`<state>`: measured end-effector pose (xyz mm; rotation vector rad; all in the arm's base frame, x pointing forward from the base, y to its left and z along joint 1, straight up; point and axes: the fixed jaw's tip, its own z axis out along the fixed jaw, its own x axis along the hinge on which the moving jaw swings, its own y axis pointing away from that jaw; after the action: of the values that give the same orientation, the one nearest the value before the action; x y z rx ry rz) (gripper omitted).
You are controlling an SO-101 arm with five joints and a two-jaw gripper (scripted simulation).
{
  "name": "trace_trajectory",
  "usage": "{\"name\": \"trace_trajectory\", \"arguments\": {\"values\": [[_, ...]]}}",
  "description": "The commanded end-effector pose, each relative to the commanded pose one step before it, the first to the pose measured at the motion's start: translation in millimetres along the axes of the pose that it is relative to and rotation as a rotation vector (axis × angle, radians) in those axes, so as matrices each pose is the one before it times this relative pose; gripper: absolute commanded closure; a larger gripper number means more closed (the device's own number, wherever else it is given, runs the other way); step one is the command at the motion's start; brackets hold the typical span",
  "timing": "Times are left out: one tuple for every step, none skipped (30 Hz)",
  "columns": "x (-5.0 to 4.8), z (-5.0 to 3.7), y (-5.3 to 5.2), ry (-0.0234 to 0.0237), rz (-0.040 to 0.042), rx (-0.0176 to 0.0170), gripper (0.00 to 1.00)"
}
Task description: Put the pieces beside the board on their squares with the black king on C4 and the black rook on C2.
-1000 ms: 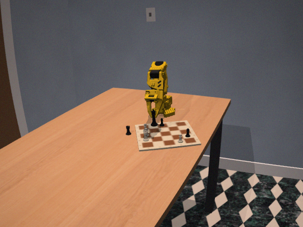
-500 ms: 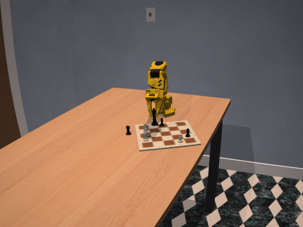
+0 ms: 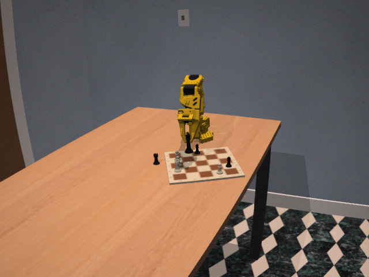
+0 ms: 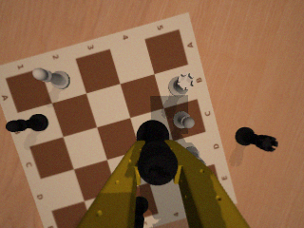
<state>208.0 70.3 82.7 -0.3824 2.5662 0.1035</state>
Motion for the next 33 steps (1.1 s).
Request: {"name": "trace_trajectory", "arguments": {"values": [[2.623,0.522,1.5,0.00354,-0.01318,-0.00433,1.0],[0.146,0.27,0.0,0.00001,0.0,0.0,1.0],[0.173,0.321,0.0,-0.00001,0.0,0.0,1.0],[0.205,0.375,0.0,0.00001,0.0,0.0,1.0],[0.234,0.428,0.0,0.0,0.0,0.0,1.0],[0.268,0.481,0.0,0.00001,0.0,0.0,1.0],[0.298,0.532,0.0,0.0,0.0,0.0,1.0],[0.332,0.583,0.0,0.00001,0.0,0.0,1.0],[0.361,0.629,0.0,0.0,0.0,0.0,1.0],[0.394,0.675,0.0,0.00001,0.0,0.0,1.0],[0.423,0.715,0.01,0.0,0.0,0.0,1.0],[0.454,0.753,0.01,0.00001,0.0,0.0,1.0],[0.0,0.0,0.0,0.0,0.0,0.0,1.0],[0.0,0.0,0.0,0.0,0.0,0.0,1.0],[0.48,0.786,0.01,0.0,0.0,0.0,1.0],[0.508,0.815,0.01,0.00002,0.0,0.0,1.0],[0.53,0.838,0.01,0.00001,0.0,0.0,1.0],[0.491,0.908,0.01,0.00001,0.0,0.0,1.0],[0.501,0.927,0.01,0.0,0.0,0.0,1.0],[0.519,0.938,0.01,0.00002,0.0,0.0,1.0],[0.531,0.941,0.01,0.0,0.0,0.0,1.0],[0.544,0.941,0.01,0.00002,0.0,0.0,1.0],[0.55,0.934,0.01,0.00001,0.0,0.0,1.0],[0.557,0.924,0.01,0.00002,0.0,0.0,1.0],[0.556,0.906,0.01,0.00001,0.0,0.0,1.0],[0.556,0.886,0.01,0.00002,0.0,0.0,1.0],[0.542,0.865,0.01,0.00001,0.0,0.0,1.0],[0.474,0.89,0.01,0.00002,0.0,0.0,1.0],[0.462,0.854,0.01,0.00001,0.0,0.0,1.0],[0.0,0.0,0.0,0.0,0.0,0.0,1.0],[0.0,0.0,0.0,0.0,0.0,0.0,1.0],[0.452,0.815,0.01,0.00002,0.0,0.0,1.0],[0.434,0.771,0.01,0.00001,0.0,0.0,1.0]]}}
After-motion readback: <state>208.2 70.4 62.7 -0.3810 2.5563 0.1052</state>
